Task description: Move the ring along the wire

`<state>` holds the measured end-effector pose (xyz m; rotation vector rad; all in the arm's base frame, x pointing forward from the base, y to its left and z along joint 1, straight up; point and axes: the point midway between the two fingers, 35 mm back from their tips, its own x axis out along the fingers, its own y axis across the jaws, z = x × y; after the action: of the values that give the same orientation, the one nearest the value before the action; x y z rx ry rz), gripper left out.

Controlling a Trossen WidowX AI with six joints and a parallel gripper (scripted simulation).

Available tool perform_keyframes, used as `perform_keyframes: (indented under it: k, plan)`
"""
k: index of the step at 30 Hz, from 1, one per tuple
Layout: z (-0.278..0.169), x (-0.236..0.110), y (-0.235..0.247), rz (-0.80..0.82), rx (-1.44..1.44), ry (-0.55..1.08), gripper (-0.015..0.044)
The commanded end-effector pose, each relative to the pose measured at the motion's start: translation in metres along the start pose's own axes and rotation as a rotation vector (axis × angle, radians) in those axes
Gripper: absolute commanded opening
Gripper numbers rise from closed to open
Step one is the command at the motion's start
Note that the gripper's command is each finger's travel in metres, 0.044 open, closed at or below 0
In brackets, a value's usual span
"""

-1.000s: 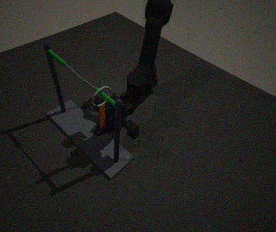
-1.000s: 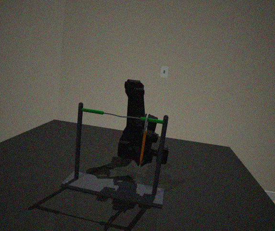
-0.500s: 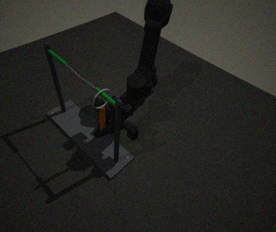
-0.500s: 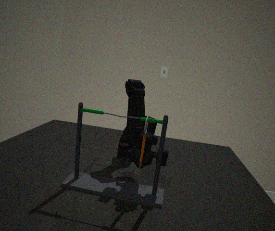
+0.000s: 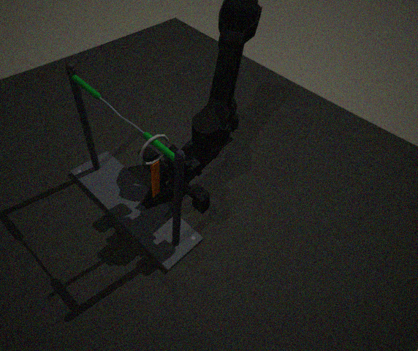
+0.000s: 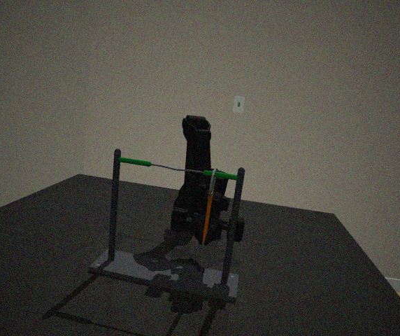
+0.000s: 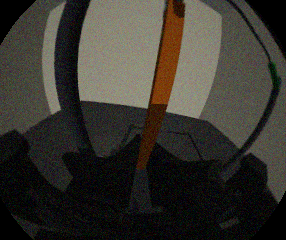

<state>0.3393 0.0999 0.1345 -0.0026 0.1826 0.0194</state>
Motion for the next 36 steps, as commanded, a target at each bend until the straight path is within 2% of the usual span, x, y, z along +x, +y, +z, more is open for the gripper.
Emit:
perform_keyframes:
  k: [1,3,23,36]
  plan:
    - [0.000,0.000,0.000,0.000,0.000,0.000,0.0113]
    - [0.000,-0.001,0.000,0.000,0.000,0.000,0.0160]
    - [0.000,-0.048,0.000,-0.003,0.007,0.003,0.0160]
    - [0.000,-0.050,0.000,-0.003,0.007,0.003,0.0160]
